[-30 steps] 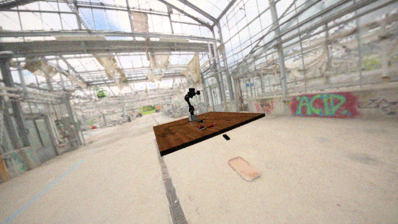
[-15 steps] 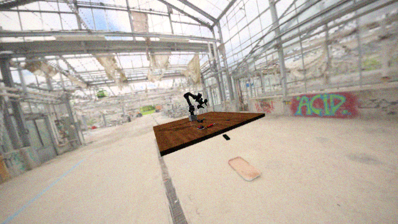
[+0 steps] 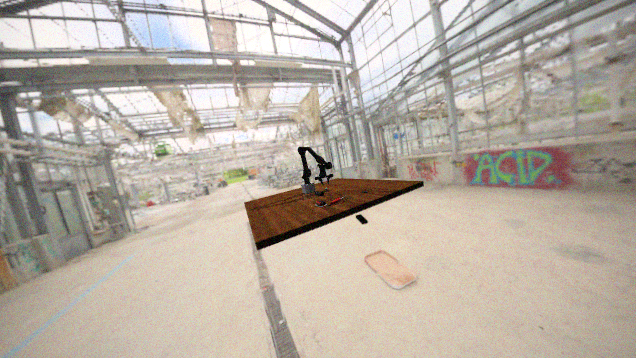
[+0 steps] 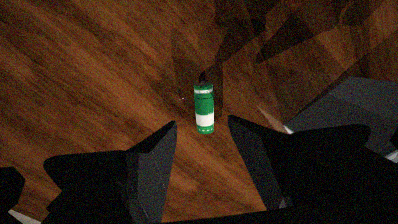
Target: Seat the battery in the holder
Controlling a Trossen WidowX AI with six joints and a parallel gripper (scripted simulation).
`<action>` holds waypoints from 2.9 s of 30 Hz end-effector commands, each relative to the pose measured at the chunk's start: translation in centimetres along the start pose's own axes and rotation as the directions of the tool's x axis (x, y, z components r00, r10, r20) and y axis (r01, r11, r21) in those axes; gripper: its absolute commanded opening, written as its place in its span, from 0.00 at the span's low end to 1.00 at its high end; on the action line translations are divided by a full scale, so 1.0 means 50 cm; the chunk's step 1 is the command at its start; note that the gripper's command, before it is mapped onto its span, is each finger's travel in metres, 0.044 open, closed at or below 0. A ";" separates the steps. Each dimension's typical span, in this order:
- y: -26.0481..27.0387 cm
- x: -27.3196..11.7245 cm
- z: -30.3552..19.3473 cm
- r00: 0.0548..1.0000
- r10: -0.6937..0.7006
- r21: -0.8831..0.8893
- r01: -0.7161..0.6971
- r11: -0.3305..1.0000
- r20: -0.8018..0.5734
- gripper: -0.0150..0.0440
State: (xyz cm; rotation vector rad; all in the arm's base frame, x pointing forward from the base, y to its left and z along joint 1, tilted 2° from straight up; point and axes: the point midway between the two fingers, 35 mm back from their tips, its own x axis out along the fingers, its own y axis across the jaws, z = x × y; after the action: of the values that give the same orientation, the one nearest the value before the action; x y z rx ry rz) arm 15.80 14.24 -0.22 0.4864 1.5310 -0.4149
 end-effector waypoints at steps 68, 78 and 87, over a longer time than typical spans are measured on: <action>-0.003 -0.001 0.019 1.000 -0.025 -0.051 0.025 0.998 -0.009 0.39; -0.002 -0.019 0.128 1.000 -0.021 -0.257 0.017 0.966 -0.014 0.39; -0.021 -0.034 0.228 1.000 -0.019 -0.489 0.014 0.872 -0.006 0.39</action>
State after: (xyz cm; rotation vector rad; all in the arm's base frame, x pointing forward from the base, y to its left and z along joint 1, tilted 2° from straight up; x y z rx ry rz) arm 23.70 8.35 1.03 0.1392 1.5807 -0.0841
